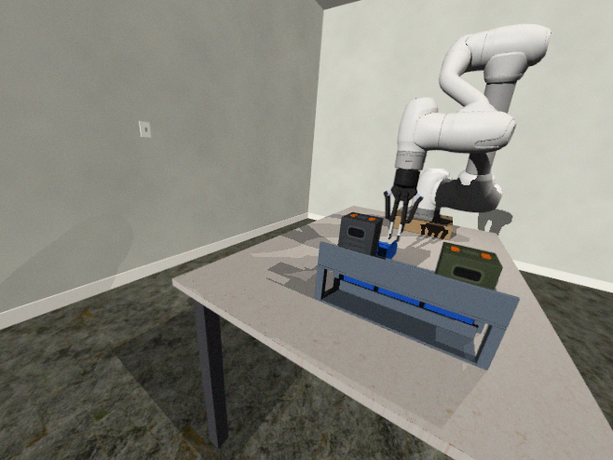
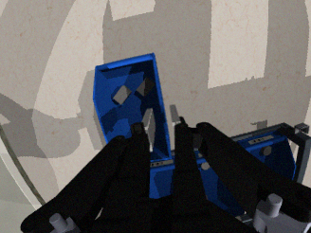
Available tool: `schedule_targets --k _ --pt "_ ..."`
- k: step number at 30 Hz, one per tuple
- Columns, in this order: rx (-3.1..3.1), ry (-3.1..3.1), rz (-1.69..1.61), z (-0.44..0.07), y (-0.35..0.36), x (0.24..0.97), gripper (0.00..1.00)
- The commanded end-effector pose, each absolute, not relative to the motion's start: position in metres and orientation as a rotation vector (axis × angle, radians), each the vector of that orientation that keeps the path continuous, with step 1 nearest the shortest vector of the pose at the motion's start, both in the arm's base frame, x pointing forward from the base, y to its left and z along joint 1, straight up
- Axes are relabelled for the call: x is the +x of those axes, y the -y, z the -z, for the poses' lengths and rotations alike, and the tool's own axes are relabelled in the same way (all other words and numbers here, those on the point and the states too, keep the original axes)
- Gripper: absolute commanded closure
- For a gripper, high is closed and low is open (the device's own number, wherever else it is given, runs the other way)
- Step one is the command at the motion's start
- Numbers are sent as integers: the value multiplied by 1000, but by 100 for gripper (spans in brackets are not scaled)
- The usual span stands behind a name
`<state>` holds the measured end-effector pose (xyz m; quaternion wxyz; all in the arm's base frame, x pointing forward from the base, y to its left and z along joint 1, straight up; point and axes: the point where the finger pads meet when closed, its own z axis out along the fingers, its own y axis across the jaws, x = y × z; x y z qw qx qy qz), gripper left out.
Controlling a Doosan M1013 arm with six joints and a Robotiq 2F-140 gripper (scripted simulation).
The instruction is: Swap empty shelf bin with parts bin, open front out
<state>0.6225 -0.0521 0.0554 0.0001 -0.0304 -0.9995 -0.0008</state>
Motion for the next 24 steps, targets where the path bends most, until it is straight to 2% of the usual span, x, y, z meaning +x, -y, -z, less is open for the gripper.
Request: schedule_targets --k 1,24 --pt "-96 3140 3 -55 52 622 76" --pt "-96 3140 3 -35 52 622 76"
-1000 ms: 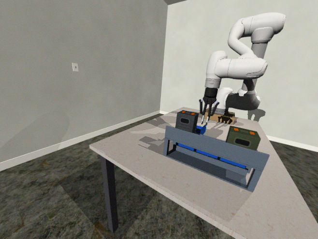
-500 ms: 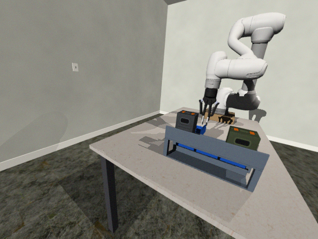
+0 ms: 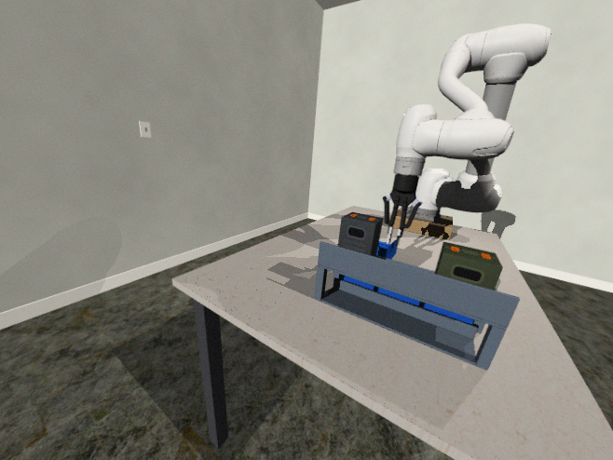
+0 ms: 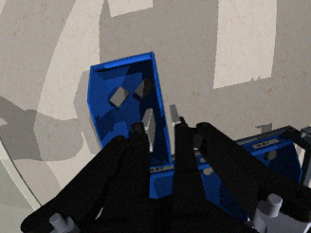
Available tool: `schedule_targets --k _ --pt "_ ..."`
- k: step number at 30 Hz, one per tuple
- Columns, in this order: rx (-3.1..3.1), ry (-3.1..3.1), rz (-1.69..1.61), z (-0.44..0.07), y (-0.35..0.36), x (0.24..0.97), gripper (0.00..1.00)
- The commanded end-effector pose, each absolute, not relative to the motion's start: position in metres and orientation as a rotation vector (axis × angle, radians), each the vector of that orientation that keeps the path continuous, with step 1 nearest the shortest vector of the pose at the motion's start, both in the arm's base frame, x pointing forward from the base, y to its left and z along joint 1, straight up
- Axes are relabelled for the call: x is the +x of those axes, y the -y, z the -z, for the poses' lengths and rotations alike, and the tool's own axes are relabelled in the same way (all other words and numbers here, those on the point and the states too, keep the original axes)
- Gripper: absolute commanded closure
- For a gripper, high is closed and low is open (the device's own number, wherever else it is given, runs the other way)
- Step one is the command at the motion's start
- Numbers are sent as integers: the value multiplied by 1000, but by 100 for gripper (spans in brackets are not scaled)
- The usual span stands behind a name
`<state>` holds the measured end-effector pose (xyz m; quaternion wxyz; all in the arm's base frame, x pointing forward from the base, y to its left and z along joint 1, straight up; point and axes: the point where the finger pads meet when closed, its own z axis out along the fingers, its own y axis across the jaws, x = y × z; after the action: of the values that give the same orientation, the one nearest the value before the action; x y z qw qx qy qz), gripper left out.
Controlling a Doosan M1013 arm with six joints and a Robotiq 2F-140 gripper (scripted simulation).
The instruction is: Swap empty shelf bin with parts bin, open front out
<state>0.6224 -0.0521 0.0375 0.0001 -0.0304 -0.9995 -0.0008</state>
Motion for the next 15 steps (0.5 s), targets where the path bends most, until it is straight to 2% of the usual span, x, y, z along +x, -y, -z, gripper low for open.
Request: schedule_targets --k 1,15 --pt "-96 3140 3 -34 52 622 76" --pt "-96 3140 3 -17 52 622 76"
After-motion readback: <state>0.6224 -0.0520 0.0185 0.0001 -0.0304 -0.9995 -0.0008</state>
